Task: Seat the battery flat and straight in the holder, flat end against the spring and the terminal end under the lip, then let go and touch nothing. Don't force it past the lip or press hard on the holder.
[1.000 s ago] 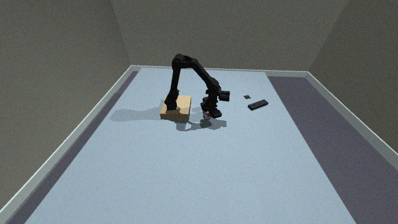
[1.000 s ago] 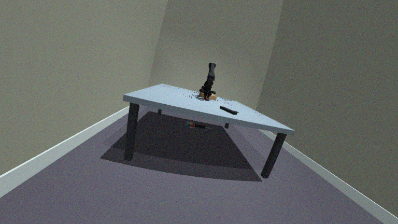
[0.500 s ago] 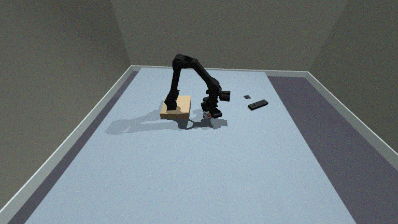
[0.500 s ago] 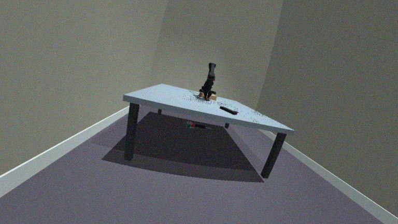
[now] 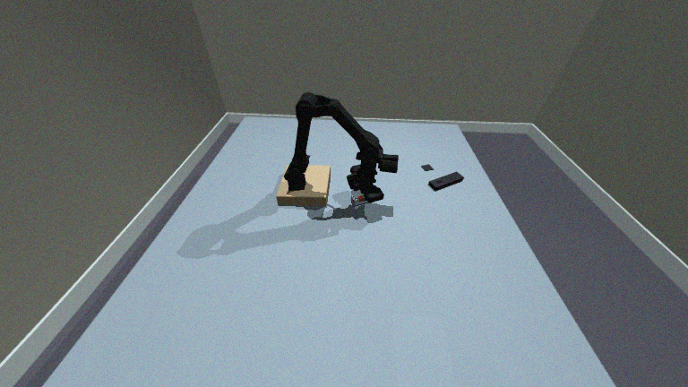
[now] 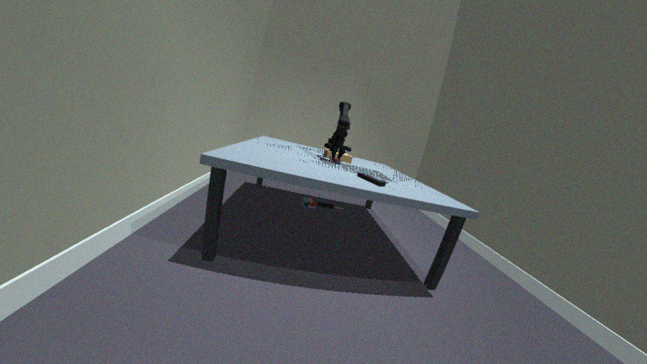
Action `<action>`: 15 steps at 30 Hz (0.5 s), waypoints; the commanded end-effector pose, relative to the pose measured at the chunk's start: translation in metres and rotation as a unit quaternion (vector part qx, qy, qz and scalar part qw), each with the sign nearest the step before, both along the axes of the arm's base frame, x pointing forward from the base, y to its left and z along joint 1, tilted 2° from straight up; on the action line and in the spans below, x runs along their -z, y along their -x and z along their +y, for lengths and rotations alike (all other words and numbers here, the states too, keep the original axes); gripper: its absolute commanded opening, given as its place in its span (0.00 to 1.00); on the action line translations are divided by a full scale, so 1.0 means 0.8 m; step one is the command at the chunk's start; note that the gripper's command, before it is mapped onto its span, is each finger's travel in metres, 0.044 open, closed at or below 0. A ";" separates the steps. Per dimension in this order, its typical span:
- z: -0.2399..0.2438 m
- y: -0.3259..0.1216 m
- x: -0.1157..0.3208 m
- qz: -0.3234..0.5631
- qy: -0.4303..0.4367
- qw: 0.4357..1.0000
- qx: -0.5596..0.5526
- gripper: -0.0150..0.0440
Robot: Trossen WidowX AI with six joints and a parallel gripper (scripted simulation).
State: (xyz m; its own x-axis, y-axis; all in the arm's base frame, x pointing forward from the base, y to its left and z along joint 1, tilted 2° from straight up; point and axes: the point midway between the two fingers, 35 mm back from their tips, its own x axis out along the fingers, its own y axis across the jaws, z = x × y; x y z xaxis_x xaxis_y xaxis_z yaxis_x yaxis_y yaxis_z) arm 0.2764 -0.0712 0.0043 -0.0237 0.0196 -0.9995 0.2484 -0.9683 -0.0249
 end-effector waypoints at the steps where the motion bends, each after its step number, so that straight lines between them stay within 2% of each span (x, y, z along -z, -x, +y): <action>1: -0.001 -0.003 -0.005 -0.004 0.001 1.000 0.000 0.56; 2: -0.001 -0.003 -0.005 -0.004 0.001 1.000 0.000 0.56; 4: 0.000 -0.001 -0.008 -0.001 0.000 1.000 0.000 0.65; 12: 0.002 -0.002 -0.094 -0.004 0.001 1.000 0.000 1.00; 15: 0.002 0.000 -0.096 -0.004 0.001 1.000 0.000 1.00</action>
State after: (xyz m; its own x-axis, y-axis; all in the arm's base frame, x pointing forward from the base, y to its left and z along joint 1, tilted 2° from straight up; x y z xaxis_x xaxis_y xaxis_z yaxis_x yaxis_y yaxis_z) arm 0.2784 -0.0704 0.0722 -0.0111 0.0160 -0.9998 0.2514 -0.9677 -0.0183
